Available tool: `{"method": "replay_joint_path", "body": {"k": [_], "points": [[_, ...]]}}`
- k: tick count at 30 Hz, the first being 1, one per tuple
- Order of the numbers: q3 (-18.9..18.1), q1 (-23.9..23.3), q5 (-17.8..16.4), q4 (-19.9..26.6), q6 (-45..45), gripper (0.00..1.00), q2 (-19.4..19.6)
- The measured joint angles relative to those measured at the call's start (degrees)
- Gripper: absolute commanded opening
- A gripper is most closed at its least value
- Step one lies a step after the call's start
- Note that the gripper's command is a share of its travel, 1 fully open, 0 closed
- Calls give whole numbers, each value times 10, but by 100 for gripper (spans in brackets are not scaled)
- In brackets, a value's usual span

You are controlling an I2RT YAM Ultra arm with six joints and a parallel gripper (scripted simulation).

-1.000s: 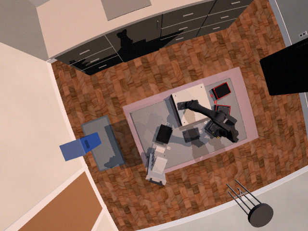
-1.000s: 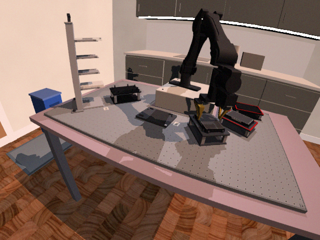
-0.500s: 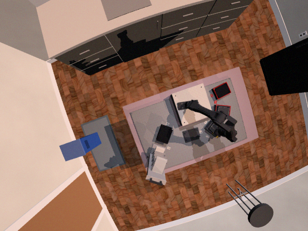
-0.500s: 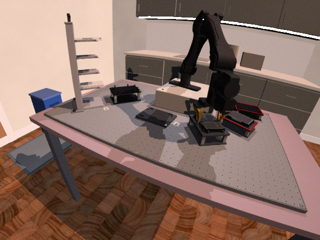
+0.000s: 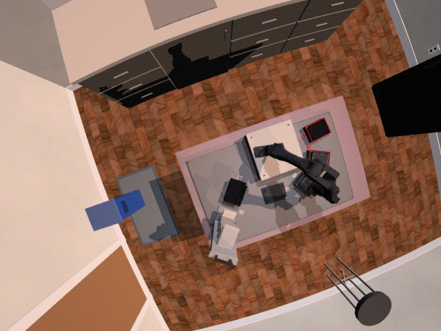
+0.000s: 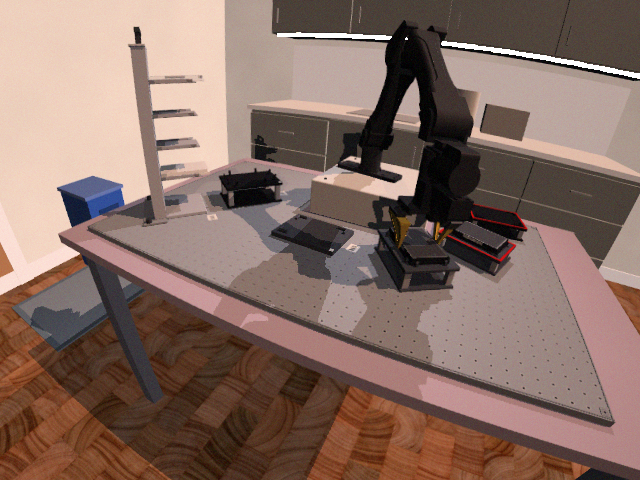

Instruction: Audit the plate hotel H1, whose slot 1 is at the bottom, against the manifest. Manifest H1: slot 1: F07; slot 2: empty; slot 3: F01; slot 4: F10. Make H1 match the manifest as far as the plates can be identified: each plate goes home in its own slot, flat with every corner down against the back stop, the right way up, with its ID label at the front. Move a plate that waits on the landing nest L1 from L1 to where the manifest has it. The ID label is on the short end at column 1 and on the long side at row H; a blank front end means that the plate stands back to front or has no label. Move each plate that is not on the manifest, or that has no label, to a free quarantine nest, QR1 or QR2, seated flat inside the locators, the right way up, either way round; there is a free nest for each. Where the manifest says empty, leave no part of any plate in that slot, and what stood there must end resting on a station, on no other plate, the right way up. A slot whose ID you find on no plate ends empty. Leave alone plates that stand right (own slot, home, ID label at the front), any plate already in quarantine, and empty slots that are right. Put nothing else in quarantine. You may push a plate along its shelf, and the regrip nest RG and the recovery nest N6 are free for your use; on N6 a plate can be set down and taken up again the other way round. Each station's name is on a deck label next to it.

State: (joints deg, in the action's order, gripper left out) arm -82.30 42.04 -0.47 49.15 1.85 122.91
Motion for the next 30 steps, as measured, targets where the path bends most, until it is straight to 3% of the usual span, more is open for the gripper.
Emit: {"method": "replay_joint_path", "body": {"k": [30], "points": [[-12,0,0,17,0,86,-11]]}}
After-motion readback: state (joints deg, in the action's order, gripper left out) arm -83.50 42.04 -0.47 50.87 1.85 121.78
